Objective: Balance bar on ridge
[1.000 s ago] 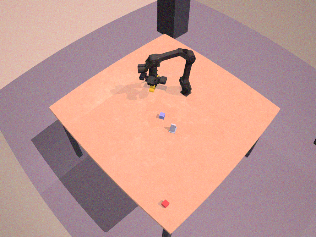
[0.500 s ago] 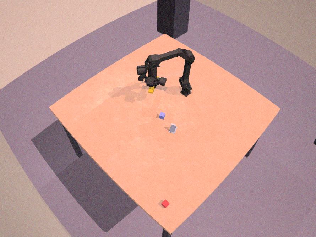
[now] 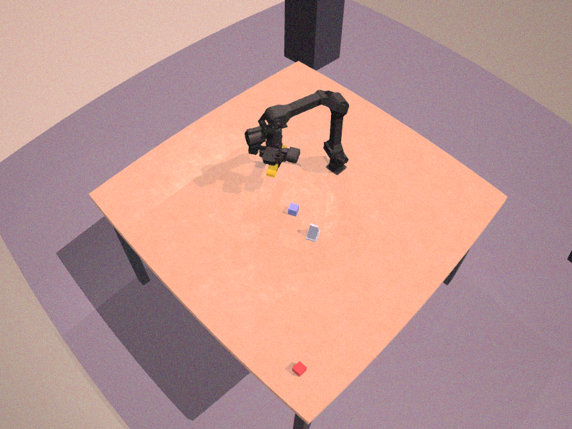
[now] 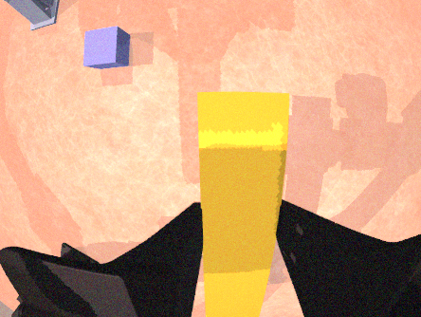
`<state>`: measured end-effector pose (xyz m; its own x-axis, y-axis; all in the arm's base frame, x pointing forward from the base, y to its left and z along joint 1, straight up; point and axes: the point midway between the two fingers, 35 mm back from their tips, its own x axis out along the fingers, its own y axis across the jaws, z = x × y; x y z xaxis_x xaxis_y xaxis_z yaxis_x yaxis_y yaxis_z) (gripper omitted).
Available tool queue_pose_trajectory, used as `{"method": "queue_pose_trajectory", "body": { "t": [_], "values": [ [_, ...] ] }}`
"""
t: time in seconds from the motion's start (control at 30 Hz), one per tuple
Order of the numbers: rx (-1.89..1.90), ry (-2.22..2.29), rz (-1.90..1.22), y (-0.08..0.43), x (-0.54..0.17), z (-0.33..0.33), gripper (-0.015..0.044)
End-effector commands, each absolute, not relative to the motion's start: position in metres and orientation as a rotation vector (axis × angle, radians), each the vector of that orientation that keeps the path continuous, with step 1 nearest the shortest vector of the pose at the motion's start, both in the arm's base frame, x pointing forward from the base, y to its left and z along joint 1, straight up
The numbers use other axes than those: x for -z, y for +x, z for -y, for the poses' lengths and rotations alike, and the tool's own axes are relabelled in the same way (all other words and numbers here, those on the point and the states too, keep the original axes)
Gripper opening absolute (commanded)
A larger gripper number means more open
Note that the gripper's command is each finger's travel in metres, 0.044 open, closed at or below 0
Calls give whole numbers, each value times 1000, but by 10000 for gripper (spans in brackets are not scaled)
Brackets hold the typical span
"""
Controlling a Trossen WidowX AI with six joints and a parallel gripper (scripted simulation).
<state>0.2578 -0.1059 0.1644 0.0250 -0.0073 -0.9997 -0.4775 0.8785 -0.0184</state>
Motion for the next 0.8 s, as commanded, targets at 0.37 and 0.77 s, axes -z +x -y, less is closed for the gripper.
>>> {"method": "queue_pose_trajectory", "body": {
  "t": [0.37,0.77],
  "values": [
    [-368,-390,-1510,289,-169,73,0],
    [-363,-381,-1509,311,-171,40,0]
  ]
}}
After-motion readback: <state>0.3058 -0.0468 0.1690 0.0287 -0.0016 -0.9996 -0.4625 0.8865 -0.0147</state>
